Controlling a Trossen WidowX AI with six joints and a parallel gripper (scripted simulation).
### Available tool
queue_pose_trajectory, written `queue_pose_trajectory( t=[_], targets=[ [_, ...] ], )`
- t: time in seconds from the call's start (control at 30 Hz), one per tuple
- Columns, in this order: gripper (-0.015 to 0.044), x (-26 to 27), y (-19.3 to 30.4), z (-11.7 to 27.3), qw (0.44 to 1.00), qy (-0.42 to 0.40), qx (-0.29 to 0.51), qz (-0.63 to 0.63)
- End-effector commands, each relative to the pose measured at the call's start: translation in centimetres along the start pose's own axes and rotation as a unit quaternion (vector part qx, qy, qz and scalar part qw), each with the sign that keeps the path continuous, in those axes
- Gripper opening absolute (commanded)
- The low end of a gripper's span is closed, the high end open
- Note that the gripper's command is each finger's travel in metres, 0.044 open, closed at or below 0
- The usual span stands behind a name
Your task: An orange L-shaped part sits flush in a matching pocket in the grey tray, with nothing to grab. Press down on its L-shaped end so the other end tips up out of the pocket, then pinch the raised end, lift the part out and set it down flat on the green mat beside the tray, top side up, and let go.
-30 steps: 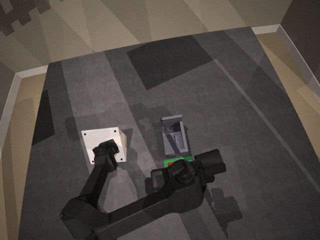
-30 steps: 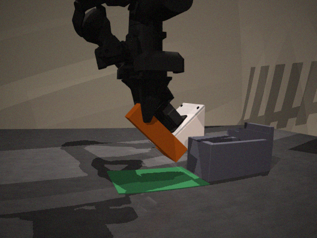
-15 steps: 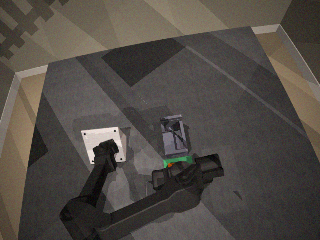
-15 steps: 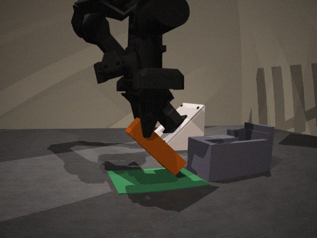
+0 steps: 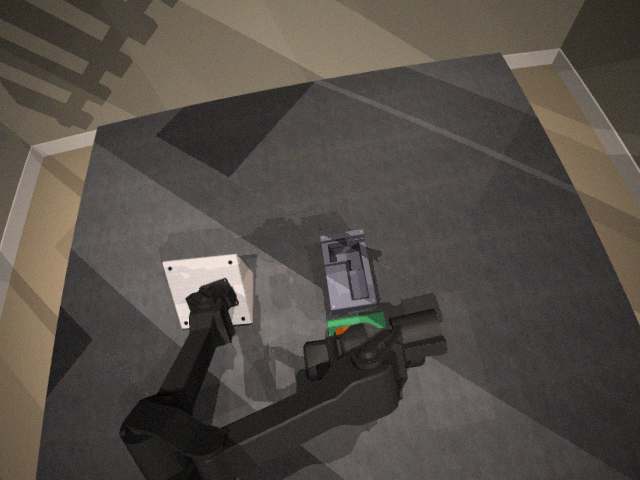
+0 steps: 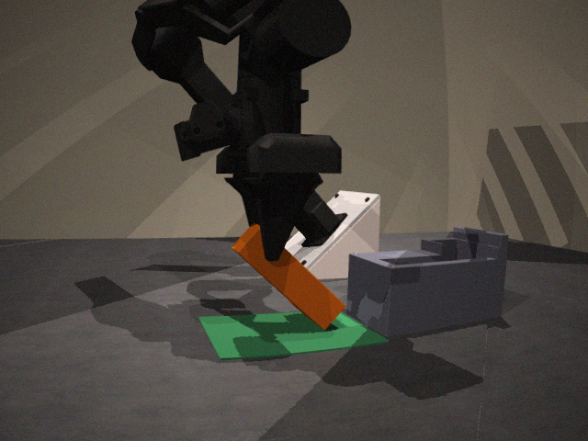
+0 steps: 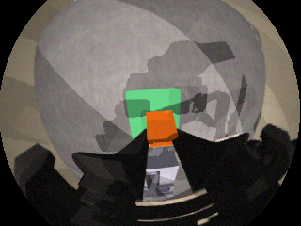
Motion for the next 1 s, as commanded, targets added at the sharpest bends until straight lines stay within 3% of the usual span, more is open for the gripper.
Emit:
queue_pose_trajectory(
  t=[0.0, 0.17, 0.5, 0.67, 0.8, 0.97],
  targets=[
    [0.0, 0.0, 0.0, -0.1, 1.0, 0.0, -0.003, 0.002],
    [0.0, 0.0, 0.0, 0.0, 1.0, 0.0, 0.0, 0.0],
    [0.0263, 0.0, 0.0, 0.2, 1.0, 0.0, 0.0, 0.0],
    [0.0394, 0.1, 0.1, 4.5, 1.0, -0.012, 0.007, -0.01],
    [0.04, -0.4, -0.1, 8.6, 1.0, -0.023, 0.011, -0.019],
    [0.04, -0.4, 0.1, 8.4, 0.999, -0.029, 0.01, -0.014]
  ],
)
Point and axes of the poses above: the point midway between the two fingers, 35 mm back from their tips, its own z axis back along the fingers, its own x axis across the jaws, y = z × x, the point moved 6 cm from there along z, back along the fingers, and after that the axes turned 13 degrees about -z, right-handed, at the moved point
